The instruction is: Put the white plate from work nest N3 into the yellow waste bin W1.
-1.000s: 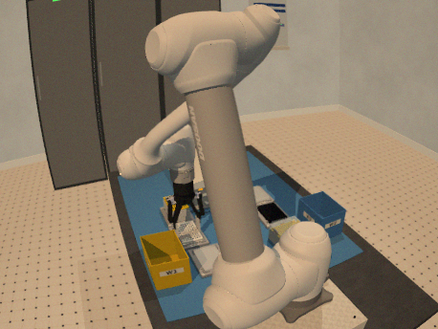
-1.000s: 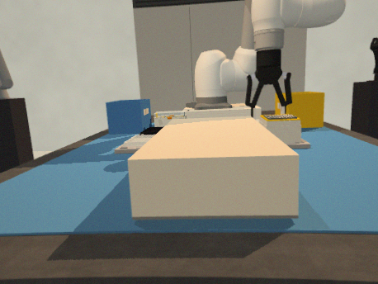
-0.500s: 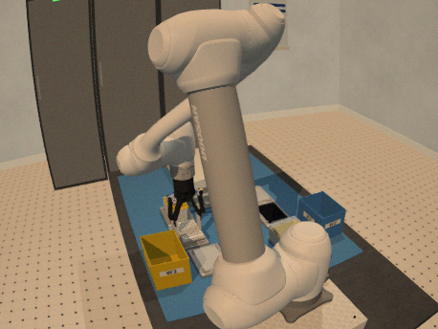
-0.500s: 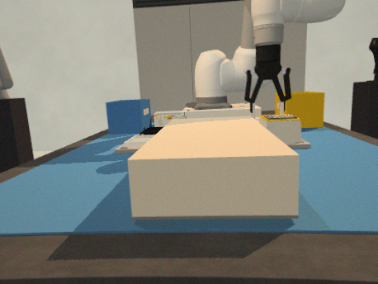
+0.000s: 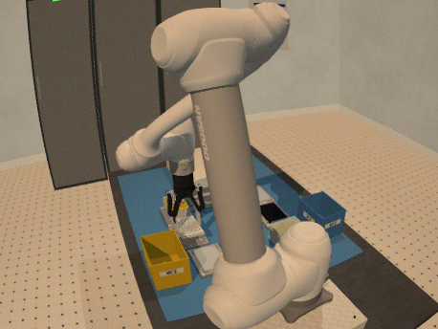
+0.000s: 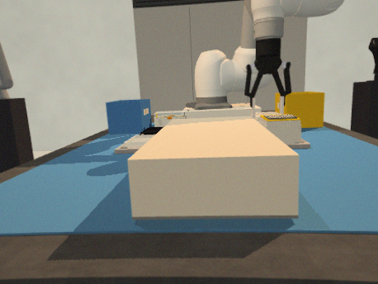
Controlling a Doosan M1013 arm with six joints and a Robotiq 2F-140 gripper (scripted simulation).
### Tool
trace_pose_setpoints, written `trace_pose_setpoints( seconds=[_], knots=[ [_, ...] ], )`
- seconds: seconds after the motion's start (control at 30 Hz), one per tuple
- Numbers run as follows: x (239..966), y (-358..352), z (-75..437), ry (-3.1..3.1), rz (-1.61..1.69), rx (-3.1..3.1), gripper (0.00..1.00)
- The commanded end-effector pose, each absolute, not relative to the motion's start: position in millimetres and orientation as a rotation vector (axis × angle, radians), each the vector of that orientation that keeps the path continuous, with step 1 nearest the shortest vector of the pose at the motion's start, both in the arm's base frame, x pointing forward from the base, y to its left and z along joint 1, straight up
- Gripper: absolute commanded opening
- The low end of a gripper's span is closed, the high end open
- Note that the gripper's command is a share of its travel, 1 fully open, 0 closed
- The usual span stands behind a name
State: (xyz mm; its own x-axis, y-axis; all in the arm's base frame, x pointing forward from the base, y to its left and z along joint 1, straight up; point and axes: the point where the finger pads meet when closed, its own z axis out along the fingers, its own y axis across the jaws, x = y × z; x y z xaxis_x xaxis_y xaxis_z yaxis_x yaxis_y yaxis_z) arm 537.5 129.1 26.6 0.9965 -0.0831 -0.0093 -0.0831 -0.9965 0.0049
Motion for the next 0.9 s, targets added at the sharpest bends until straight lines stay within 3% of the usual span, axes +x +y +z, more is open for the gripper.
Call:
trace_pose_setpoints(
  seconds=[0.0,0.87],
  knots=[
    [541,131,37,-0.133,-0.002,3.135,0.1],
    [541,132,69,-0.133,-0.002,3.135,0.1]
  ],
)
